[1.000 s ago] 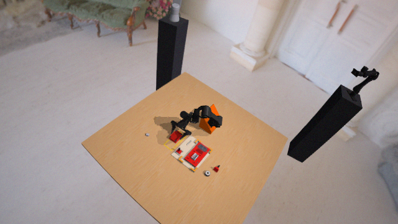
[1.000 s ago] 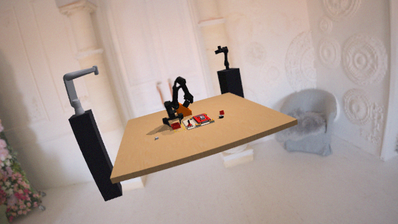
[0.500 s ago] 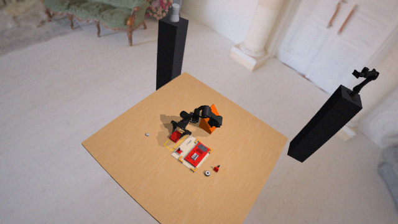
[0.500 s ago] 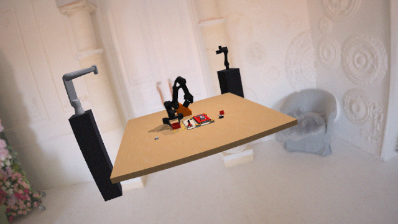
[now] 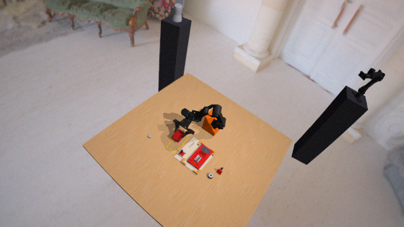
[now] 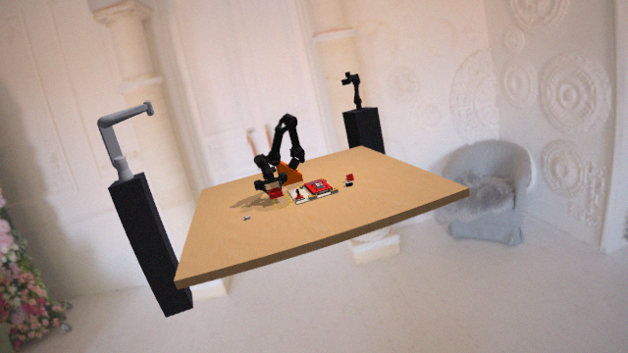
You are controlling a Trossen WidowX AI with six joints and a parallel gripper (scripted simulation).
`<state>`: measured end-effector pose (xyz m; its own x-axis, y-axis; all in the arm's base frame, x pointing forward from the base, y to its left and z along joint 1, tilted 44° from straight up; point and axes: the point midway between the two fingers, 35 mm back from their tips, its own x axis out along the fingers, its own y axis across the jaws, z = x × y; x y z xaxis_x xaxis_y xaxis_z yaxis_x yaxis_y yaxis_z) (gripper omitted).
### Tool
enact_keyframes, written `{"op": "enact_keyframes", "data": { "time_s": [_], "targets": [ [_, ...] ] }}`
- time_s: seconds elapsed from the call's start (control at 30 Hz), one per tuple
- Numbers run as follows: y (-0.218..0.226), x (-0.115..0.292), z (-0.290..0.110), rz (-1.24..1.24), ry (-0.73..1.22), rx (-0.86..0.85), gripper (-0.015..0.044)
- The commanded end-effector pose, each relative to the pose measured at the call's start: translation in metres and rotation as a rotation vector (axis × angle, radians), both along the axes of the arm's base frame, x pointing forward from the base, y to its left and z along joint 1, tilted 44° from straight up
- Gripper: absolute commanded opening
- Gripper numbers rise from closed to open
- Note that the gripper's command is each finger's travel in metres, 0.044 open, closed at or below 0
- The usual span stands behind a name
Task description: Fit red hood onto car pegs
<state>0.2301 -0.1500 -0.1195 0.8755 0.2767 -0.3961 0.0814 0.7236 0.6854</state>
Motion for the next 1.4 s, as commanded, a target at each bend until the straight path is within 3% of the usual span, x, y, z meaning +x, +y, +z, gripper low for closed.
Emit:
{"op": "enact_keyframes", "data": {
  "time_s": [0.0,0.23,0.67,1.37],
  "targets": [
    [-0.012,-0.001,0.013,0.0,-0.013,-0.012,0.0],
    [-0.024,-0.005,0.031,-0.001,-0.017,-0.011,0.0],
    [-0.023,-0.005,0.03,-0.017,-0.007,0.024,0.0],
    [-0.022,-0.006,0.028,-0.267,0.17,0.589,0.0]
  ]
}}
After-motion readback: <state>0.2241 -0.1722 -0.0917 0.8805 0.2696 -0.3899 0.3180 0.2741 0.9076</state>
